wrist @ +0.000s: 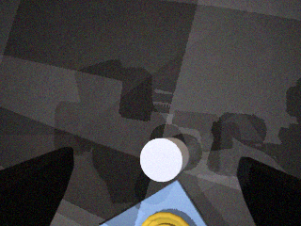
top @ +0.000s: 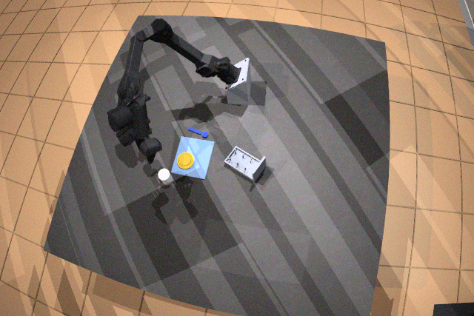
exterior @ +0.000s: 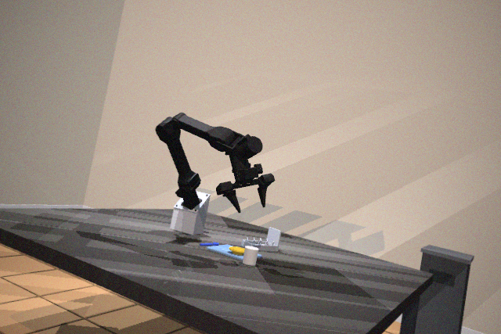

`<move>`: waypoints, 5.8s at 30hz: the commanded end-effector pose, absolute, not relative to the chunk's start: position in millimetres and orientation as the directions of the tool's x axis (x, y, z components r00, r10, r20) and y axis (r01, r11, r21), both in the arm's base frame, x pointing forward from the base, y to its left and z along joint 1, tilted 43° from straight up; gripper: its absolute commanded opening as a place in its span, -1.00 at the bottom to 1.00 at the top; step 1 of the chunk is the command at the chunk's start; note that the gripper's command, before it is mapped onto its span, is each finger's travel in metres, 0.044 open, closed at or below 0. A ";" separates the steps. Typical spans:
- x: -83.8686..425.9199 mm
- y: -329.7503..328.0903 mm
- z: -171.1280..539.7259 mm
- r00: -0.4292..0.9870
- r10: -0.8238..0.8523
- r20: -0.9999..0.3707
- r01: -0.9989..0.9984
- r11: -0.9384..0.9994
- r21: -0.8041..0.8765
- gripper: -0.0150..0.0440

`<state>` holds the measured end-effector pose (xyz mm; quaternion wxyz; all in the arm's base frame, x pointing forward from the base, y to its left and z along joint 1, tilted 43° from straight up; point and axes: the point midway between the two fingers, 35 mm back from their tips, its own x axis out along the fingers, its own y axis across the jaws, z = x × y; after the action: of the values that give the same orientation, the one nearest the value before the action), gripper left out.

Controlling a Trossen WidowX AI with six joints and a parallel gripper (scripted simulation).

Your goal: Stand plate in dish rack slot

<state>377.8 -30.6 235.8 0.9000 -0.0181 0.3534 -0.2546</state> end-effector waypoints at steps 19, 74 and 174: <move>344.2 -35.9 111.5 0.257 -0.622 -0.740 0.030 0.770 -0.637 0.86; 343.5 -80.6 52.4 0.185 -0.658 -0.730 -0.090 0.728 -0.679 0.75; 230.3 73.7 23.6 -0.118 -0.320 -0.940 -0.173 0.939 -0.297 -0.49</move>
<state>231.0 75.7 28.6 0.6491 -0.1673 0.7374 -0.0829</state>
